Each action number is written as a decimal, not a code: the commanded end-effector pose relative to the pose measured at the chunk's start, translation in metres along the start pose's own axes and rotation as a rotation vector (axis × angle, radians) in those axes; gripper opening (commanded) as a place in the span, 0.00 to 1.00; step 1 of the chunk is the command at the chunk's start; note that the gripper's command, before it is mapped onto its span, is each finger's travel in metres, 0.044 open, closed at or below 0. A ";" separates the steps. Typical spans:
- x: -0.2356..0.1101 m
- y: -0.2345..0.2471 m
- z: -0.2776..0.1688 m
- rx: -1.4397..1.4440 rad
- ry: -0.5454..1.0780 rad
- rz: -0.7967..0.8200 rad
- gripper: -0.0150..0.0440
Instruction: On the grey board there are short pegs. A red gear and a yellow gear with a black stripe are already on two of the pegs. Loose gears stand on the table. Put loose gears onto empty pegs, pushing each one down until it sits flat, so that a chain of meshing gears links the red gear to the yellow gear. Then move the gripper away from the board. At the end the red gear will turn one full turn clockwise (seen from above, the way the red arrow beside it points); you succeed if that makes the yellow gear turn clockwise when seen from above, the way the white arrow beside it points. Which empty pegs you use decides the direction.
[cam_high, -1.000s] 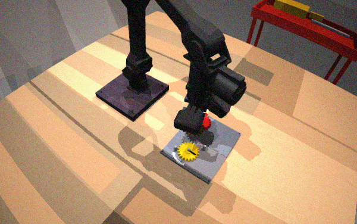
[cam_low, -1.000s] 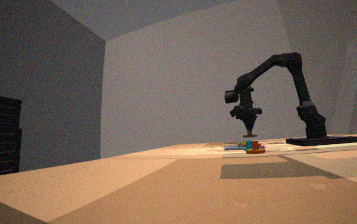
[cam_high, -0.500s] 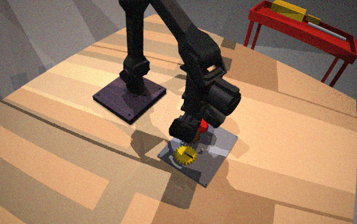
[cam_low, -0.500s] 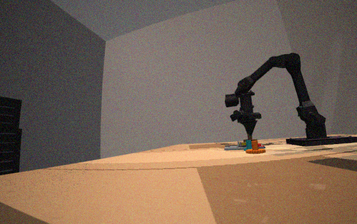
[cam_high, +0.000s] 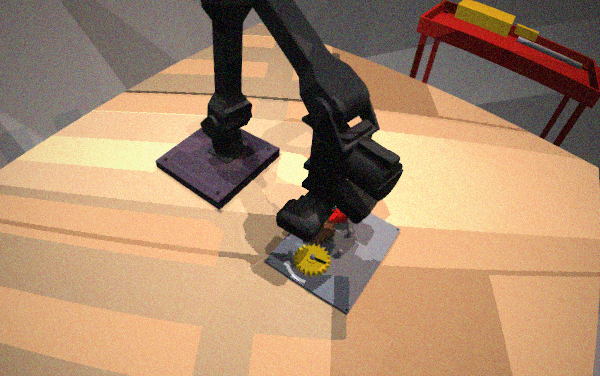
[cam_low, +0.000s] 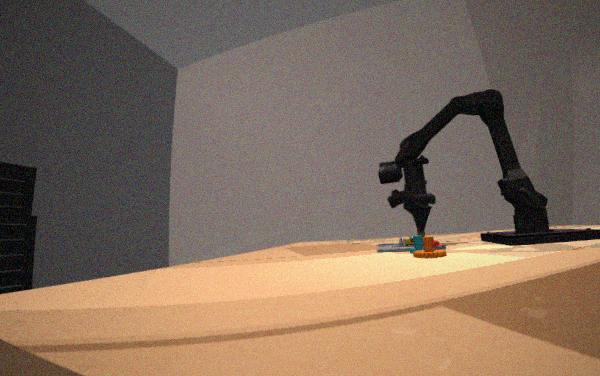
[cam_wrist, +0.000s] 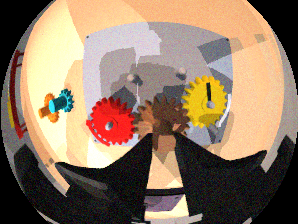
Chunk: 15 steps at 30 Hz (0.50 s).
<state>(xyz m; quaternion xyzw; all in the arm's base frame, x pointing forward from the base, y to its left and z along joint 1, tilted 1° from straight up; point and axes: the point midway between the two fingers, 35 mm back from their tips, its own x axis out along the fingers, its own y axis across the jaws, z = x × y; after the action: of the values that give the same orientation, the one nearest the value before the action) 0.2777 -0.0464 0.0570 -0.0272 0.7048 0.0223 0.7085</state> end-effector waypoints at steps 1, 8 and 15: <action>0.001 0.000 0.000 -0.031 0.001 -0.001 0.25; 0.003 0.001 0.000 -0.164 0.001 -0.001 0.25; 0.004 0.000 -0.001 -0.265 0.001 -0.001 0.25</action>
<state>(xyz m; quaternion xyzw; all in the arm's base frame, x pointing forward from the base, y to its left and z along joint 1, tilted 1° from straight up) 0.2773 -0.0460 0.0539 -0.1052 0.6981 0.0998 0.7012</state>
